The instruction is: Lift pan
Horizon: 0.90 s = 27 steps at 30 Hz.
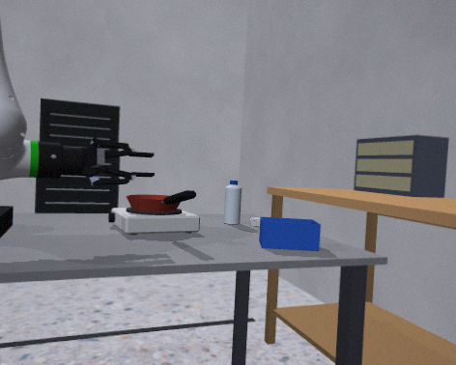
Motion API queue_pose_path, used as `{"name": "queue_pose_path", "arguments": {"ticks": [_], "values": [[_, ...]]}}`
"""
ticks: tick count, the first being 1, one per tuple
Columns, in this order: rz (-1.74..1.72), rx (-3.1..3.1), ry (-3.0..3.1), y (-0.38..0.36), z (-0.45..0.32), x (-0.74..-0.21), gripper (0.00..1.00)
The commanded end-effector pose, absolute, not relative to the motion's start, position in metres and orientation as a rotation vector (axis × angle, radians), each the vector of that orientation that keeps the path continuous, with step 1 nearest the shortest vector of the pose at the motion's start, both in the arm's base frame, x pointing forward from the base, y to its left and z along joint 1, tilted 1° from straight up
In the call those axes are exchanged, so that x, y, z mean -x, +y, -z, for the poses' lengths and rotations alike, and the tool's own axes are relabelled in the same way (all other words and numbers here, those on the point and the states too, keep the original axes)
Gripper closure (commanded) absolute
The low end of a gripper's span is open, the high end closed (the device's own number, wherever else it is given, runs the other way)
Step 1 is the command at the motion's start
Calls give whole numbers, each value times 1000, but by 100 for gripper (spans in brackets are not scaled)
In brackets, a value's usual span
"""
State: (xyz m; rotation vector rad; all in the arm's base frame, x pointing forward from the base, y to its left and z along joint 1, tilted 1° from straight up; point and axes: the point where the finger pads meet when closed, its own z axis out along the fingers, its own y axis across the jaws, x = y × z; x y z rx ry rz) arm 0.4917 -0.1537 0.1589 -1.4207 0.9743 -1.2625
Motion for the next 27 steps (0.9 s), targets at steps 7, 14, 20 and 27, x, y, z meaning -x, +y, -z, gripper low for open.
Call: {"name": "queue_pose_path", "arguments": {"ticks": [7,14,20,27], "values": [[1264,1420,974,-154,-158,-492,59],[1264,1421,974,-154,-151,-492,59],[1264,1421,974,-154,-143,-492,59],[1264,1421,974,-155,-124,-492,59]]}}
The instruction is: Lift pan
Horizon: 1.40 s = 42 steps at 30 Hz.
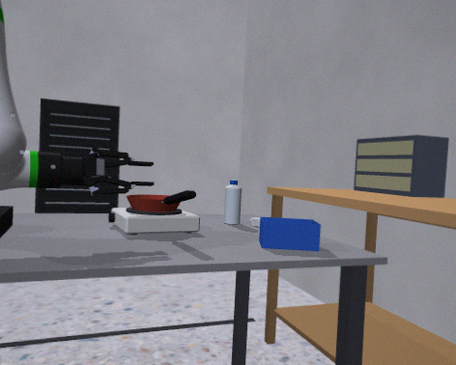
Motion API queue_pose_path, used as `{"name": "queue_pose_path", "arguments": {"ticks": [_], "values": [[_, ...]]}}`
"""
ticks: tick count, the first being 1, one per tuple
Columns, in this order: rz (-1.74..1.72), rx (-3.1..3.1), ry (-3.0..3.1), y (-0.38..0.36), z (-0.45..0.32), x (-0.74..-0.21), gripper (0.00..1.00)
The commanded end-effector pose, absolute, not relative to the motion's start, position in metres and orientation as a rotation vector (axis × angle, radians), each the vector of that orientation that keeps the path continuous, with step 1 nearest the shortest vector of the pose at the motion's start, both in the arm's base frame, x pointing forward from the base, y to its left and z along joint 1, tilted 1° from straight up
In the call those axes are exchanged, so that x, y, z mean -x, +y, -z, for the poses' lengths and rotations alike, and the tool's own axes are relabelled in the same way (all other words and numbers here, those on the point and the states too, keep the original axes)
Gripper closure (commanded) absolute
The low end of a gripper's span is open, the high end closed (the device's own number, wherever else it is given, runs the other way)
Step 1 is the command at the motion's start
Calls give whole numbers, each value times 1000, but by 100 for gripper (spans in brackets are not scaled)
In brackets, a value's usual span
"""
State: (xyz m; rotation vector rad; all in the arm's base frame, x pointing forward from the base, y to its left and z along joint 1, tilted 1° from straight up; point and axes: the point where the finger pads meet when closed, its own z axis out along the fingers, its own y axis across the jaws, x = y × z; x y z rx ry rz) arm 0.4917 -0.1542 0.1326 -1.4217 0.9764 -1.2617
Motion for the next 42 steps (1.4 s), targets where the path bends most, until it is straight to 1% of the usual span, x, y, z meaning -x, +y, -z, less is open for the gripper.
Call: {"name": "queue_pose_path", "arguments": {"ticks": [1,22,42], "values": [[1264,1421,974,-155,-121,-492,59],[1264,1421,974,-156,-67,-492,59],[1264,1421,974,-156,-59,-492,59]]}}
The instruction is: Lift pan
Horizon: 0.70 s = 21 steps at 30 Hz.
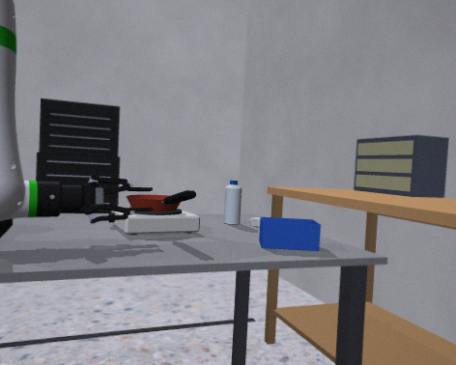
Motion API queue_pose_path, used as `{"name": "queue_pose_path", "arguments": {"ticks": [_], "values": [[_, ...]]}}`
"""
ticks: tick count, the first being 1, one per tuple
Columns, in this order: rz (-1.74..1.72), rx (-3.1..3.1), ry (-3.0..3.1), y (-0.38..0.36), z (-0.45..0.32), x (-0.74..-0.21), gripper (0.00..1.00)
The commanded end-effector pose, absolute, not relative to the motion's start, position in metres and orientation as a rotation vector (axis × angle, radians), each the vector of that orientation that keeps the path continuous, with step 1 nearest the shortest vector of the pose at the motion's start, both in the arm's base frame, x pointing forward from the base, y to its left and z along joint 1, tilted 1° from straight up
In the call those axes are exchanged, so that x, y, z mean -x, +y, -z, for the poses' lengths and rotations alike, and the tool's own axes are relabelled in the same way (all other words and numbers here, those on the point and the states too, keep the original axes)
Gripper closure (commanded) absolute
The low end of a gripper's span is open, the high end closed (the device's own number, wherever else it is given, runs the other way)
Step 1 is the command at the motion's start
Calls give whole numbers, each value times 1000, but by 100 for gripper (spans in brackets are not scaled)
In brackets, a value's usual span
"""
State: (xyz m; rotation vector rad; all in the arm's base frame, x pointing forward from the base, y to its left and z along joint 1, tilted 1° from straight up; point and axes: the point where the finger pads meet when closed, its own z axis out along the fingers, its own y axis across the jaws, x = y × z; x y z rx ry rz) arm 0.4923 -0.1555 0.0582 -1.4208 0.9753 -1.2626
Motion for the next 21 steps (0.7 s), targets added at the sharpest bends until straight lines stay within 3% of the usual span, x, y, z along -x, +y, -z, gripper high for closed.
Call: {"name": "queue_pose_path", "arguments": {"ticks": [1,21], "values": [[1264,1421,974,-156,-59,-492,59],[1264,1421,974,-155,-59,-497,59]]}}
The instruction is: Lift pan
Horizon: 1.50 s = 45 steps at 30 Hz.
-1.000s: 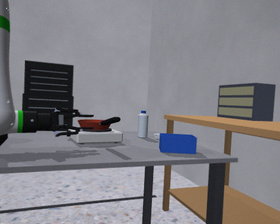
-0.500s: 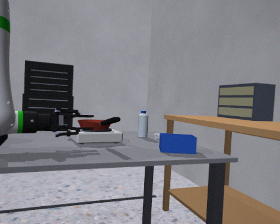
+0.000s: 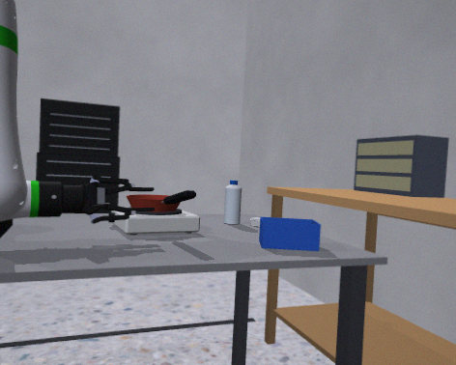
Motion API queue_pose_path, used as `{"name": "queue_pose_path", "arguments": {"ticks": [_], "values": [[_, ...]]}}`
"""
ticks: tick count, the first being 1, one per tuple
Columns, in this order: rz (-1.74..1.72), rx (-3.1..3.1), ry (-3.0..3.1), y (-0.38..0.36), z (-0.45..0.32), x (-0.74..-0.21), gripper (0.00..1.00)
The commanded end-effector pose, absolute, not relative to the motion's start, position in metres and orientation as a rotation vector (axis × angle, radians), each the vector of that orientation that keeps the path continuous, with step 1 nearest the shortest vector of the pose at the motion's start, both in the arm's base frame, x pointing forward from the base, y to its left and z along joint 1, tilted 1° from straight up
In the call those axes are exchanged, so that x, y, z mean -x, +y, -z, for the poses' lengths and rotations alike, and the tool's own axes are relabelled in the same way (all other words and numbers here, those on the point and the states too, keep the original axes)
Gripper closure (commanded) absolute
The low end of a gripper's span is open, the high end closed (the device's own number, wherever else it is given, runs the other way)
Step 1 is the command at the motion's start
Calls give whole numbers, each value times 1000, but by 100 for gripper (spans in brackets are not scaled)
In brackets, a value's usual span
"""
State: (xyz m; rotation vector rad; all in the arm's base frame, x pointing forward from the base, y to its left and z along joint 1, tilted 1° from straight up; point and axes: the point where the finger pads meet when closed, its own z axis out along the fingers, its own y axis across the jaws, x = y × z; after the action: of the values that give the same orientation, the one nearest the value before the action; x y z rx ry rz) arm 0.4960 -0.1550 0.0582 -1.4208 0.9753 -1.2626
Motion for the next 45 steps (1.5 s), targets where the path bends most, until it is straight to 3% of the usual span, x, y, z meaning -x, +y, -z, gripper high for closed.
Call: {"name": "queue_pose_path", "arguments": {"ticks": [1,45], "values": [[1264,1421,974,-155,-59,-498,59],[1264,1421,974,-147,-59,-548,59]]}}
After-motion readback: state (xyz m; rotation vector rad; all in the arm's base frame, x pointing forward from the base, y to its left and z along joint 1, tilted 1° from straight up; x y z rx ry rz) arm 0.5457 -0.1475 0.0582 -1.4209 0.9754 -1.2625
